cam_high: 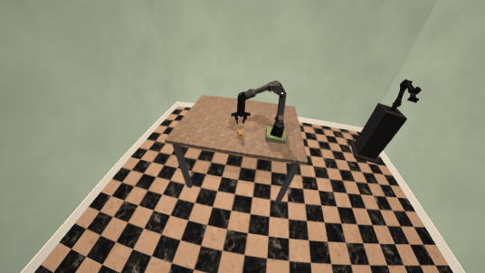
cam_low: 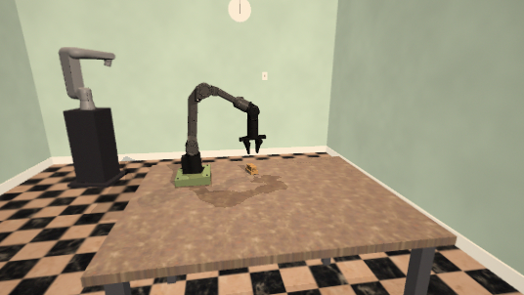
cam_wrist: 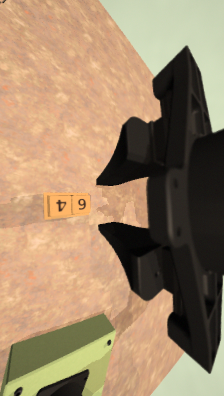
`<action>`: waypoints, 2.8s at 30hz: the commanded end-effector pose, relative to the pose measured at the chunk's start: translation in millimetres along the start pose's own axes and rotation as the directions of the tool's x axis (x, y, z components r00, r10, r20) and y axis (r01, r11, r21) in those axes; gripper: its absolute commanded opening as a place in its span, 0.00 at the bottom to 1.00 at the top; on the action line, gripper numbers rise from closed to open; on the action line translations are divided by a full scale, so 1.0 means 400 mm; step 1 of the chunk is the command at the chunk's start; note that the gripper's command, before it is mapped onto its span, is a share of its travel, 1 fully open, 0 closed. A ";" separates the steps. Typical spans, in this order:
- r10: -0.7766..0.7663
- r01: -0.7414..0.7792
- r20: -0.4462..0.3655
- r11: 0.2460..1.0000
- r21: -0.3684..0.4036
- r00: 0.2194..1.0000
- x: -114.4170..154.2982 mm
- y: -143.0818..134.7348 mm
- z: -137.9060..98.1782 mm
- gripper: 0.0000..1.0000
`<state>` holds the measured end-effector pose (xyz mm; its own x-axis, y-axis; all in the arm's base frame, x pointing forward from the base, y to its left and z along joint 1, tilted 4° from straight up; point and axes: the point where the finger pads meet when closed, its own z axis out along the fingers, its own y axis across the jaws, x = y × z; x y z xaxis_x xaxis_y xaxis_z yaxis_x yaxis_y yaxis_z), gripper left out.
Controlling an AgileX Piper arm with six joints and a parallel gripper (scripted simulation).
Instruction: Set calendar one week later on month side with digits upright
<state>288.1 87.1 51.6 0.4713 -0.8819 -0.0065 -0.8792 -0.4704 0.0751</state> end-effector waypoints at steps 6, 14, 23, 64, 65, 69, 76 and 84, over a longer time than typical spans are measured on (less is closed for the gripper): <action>-0.001 0.001 0.000 1.000 0.003 1.000 -0.001 -0.002 -0.005 1.00; -0.001 0.001 0.000 1.000 0.003 1.000 -0.001 -0.002 -0.005 1.00; -0.001 0.001 0.000 1.000 0.003 1.000 -0.001 -0.002 -0.005 1.00; -0.001 0.001 0.000 1.000 0.003 1.000 -0.001 -0.002 -0.005 1.00; -0.001 0.001 0.000 1.000 0.003 1.000 -0.001 -0.002 -0.005 1.00; -0.001 0.001 0.000 1.000 0.003 1.000 -0.001 -0.002 -0.005 1.00; -0.001 0.001 0.000 1.000 0.003 1.000 -0.001 -0.002 -0.005 1.00; -0.001 0.001 0.000 1.000 0.003 1.000 -0.001 -0.002 -0.005 1.00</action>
<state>287.8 87.0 52.0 0.4713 -0.8819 -0.0068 -0.8791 -0.4704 0.0768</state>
